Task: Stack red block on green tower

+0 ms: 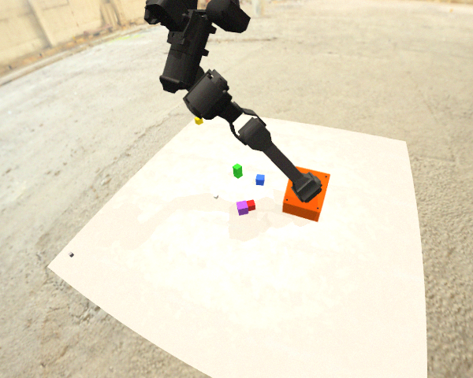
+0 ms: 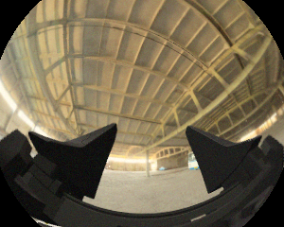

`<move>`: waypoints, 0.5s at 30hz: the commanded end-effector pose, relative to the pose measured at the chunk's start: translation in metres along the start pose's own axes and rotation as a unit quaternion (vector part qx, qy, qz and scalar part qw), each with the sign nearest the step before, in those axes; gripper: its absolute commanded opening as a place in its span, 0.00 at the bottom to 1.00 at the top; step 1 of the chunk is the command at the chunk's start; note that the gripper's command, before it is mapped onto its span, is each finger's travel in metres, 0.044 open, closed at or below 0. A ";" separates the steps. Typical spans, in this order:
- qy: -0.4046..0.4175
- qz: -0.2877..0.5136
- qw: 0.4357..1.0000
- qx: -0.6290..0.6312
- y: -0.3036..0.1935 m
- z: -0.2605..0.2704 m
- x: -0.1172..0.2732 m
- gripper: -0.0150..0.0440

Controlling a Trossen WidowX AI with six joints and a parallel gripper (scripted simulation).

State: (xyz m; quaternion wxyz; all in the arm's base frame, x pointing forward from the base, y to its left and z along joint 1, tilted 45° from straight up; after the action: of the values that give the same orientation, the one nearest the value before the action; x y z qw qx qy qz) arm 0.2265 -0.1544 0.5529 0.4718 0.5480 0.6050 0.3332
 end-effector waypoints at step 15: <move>-0.196 -0.050 0.979 0.025 -0.003 -0.137 -0.009 1.00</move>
State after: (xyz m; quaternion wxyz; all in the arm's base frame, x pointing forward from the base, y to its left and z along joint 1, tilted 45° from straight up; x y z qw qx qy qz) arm 0.1109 -0.1497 0.5938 0.5736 0.5750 0.5440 0.2106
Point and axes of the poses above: the point midway between the two fingers, 35 mm back from their tips, its own x axis back along the fingers, its own z axis across the jaws, y = z × x, the point moved 10 cm from there along x, back along the fingers, and after that the axes turned 10 degrees about x, right-handed, at the moved point
